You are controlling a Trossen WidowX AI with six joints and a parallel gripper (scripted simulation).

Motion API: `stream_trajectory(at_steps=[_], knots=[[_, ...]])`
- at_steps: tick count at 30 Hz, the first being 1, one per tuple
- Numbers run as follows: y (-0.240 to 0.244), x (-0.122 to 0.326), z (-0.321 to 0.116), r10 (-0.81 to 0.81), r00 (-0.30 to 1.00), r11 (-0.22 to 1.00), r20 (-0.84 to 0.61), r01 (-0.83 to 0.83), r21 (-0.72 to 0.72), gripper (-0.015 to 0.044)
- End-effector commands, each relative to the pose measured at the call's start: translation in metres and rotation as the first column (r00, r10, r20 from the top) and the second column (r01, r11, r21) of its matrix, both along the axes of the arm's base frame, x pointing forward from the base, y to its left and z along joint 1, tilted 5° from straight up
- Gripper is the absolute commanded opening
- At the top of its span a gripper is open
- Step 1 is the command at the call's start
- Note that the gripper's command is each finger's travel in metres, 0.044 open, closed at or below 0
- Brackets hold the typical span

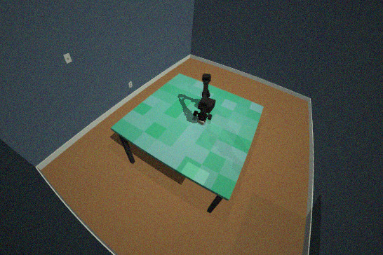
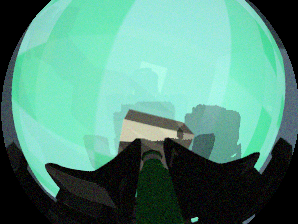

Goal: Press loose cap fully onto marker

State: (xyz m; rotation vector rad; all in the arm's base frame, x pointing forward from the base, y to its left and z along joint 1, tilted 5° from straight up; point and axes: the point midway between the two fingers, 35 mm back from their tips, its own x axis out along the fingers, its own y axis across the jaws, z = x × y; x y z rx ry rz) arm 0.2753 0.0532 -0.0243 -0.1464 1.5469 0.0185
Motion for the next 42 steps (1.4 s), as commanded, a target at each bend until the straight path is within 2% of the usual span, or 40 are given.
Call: stream_trajectory(at_steps=[1, 2, 19, 22, 26, 31, 33, 36, 42], knots=[[-0.001, 0.002, -0.006, 0.005, 1.0, 1.0, -0.005, -0.005, -0.001, 0.0], [-0.001, 0.002, -0.006, 0.005, 1.0, 1.0, -0.005, -0.005, -0.001, 0.0], [0.0, 0.0, 0.0, 0.0, 1.0, 1.0, 0.0, 0.0, 0.0, 0.044], [0.002, 0.001, 0.012, 0.002, 1.0, 1.0, 0.001, -0.002, 0.003, 0.044], [0.012, -0.001, 0.073, 0.013, 1.0, 1.0, 0.003, -0.013, 0.018, 0.044], [0.013, -0.002, 0.077, 0.013, 1.0, 1.0, 0.003, -0.013, 0.019, 0.044], [0.012, -0.005, 0.082, -0.045, 0.999, 0.999, 0.005, 0.045, 0.016, 0.0387], [0.008, -0.016, 0.099, -0.232, 0.973, 0.973, 0.013, 0.232, 0.008, 0.0309], [0.007, -0.017, 0.101, -0.246, 0.969, 0.969, 0.014, 0.246, 0.008, 0.0151]])
